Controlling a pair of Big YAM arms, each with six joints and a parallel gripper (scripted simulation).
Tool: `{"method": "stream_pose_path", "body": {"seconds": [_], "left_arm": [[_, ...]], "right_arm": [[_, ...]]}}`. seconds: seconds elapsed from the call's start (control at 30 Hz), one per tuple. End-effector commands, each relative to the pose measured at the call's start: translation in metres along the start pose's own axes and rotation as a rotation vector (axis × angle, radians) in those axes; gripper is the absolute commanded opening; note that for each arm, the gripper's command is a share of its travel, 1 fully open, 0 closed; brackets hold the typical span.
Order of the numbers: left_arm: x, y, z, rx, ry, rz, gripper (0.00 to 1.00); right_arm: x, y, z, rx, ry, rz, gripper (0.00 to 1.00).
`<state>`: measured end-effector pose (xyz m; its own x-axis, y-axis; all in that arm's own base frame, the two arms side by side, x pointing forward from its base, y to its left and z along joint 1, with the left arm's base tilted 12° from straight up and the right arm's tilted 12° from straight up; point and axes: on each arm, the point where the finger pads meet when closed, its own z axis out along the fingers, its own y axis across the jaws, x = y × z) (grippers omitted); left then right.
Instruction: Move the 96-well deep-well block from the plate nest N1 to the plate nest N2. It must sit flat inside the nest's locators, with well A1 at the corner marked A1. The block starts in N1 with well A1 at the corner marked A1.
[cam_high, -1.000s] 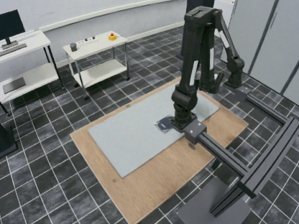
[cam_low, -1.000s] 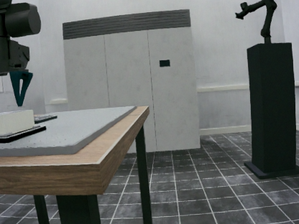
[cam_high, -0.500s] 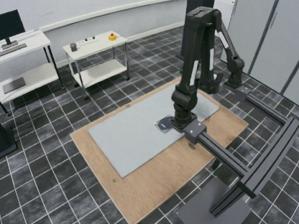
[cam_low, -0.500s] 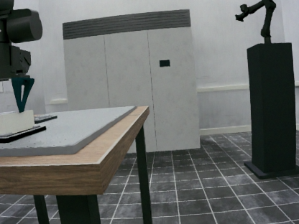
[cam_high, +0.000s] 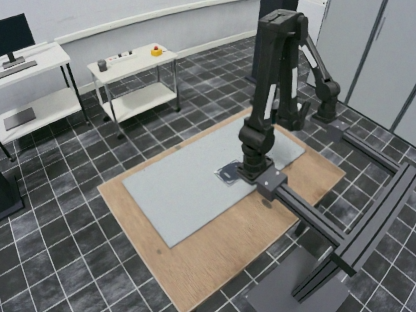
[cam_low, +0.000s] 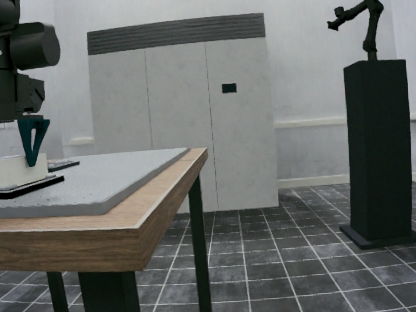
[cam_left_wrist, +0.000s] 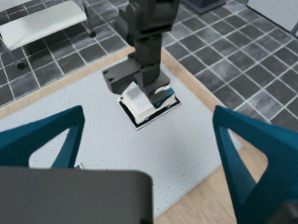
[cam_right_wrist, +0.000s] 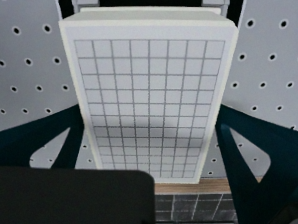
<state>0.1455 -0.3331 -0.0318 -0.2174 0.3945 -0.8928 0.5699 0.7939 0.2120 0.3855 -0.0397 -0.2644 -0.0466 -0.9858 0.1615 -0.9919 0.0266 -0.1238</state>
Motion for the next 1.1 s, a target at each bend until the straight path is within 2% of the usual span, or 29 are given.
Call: {"method": "stream_pose_path", "body": {"seconds": [0.0,0.17,0.2,0.23,0.53,0.63,0.73,0.87,0.97,1.07], "left_arm": [[-0.004,-0.002,0.001,0.004,-0.011,-0.007,1.00],[-0.004,-0.002,0.001,0.004,-0.011,-0.007,1.00],[-0.004,-0.002,0.001,0.004,-0.011,-0.007,1.00],[-0.004,-0.002,0.001,0.004,-0.011,-0.007,1.00],[-0.004,-0.002,0.001,0.004,-0.011,-0.007,1.00],[-0.004,-0.002,0.001,0.004,-0.011,-0.007,1.00],[-0.004,-0.002,0.001,0.004,-0.011,-0.007,1.00],[-0.004,-0.002,0.001,0.004,-0.011,-0.007,1.00],[-0.004,-0.002,0.001,0.004,-0.011,-0.007,1.00],[-0.004,-0.002,0.001,0.004,-0.011,-0.007,1.00]], "right_arm": [[0.003,-0.001,0.008,0.009,0.000,-0.006,1.00],[0.001,-0.001,0.016,0.010,-0.001,-0.009,0.94],[0.001,-0.001,0.017,0.010,-0.001,-0.009,0.96],[0.002,-0.010,0.011,0.030,0.000,-0.007,0.94],[0.001,-0.006,0.011,0.026,-0.001,-0.008,0.84],[-0.003,-0.009,-0.003,0.033,-0.002,-0.011,0.50],[-0.004,-0.007,-0.018,0.029,-0.002,-0.003,0.81],[-0.004,-0.006,-0.037,0.029,-0.001,-0.003,0.81],[0.000,-0.006,-0.037,0.028,0.001,0.014,0.81],[-0.017,0.011,-0.026,0.002,-0.001,0.042,0.81]]}}
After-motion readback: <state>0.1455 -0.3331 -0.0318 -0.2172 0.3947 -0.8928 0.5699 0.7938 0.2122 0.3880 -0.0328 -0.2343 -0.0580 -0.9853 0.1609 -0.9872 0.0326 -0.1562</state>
